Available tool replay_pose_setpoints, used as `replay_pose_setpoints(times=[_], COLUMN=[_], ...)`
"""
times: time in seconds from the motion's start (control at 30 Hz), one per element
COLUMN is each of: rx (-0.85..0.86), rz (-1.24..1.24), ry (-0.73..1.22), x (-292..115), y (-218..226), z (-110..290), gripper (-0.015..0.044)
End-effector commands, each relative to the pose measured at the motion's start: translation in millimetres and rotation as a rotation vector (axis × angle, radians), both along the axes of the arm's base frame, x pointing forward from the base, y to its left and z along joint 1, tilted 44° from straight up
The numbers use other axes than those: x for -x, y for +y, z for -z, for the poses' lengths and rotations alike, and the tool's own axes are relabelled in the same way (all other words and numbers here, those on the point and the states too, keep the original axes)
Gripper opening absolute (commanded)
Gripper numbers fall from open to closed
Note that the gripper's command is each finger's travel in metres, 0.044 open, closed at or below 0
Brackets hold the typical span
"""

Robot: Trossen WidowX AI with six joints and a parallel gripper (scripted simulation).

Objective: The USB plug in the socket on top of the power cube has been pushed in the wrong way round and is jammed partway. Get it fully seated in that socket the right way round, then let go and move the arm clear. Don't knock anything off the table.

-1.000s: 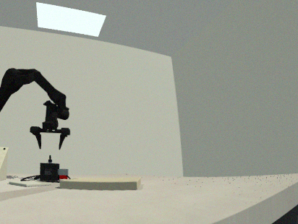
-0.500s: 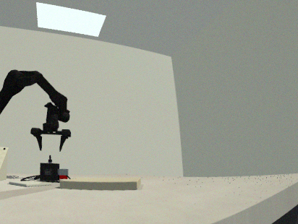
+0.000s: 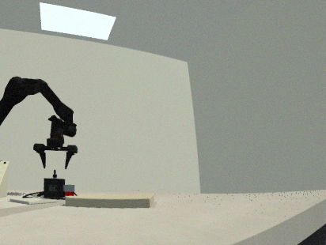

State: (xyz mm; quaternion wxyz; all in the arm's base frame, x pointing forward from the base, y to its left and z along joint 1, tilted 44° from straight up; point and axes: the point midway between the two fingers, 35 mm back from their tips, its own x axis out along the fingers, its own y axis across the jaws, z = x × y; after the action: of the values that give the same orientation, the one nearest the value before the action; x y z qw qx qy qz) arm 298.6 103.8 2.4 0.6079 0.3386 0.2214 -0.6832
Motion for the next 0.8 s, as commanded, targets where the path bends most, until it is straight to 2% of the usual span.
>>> replay_pose_setpoints(times=[0.0, 0.3, 0.77], rx=[0.004, 0.004, 0.001], rz=[-0.006, -0.006, 0.000], ry=[0.003, 0.003, 0.000], x=[0.8, 1.1, 0.4], y=[-2.6, -7.6, -6.4], z=[2.5, 7.6, 6.7], gripper=[0.0440, 0.0440, 0.0072])
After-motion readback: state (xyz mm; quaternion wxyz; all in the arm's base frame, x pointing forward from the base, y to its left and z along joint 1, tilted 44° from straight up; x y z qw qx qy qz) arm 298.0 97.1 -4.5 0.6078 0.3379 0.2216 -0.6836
